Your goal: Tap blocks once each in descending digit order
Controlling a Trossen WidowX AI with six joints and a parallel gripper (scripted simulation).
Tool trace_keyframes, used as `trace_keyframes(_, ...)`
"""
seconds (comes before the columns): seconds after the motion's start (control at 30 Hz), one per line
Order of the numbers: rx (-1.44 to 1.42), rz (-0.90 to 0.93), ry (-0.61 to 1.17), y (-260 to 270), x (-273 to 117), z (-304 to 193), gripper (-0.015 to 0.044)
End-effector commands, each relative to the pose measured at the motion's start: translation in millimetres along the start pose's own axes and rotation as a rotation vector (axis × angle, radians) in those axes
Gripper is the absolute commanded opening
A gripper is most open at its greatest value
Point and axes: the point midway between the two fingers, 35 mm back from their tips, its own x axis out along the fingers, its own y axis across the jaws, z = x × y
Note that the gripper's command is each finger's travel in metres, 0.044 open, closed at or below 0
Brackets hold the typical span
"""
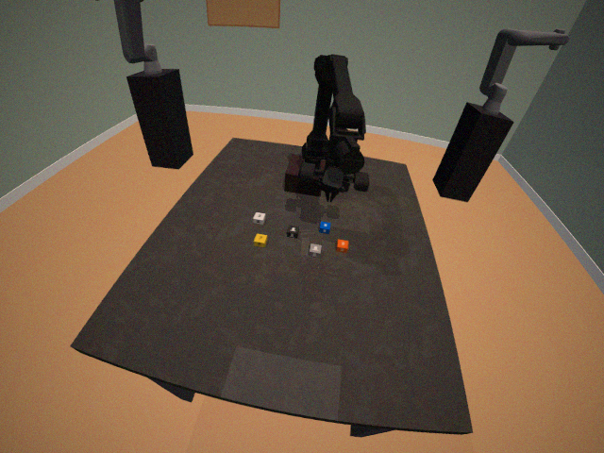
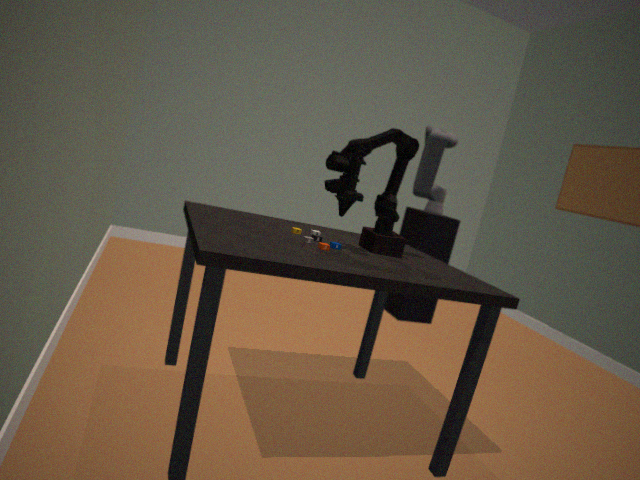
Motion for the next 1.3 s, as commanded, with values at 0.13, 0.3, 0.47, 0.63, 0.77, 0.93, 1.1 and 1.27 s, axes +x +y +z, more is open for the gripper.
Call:
trace_keyframes(0.13, -0.005, -0.009, -0.010, -59, -11, 59, 0.0020)
trace_keyframes(0.3, -0.005, -0.016, -0.013, -134, -11, 95, 0.0020)
trace_keyframes(0.47, -0.006, -0.020, -0.016, -182, -10, 105, 0.0020)
trace_keyframes(0.63, -0.006, -0.020, -0.016, -182, -6, 106, 0.0020)
trace_keyframes(0.77, -0.006, -0.019, -0.016, -184, 58, 107, 0.0020)
trace_keyframes(0.93, -0.006, -0.019, -0.016, -184, 71, 106, 0.0020)
trace_keyframes(1.1, -0.006, -0.019, -0.016, -184, 75, 106, 0.0020)
trace_keyframes(1.27, -0.006, -0.019, -0.016, -184, 83, 107, 0.0020)
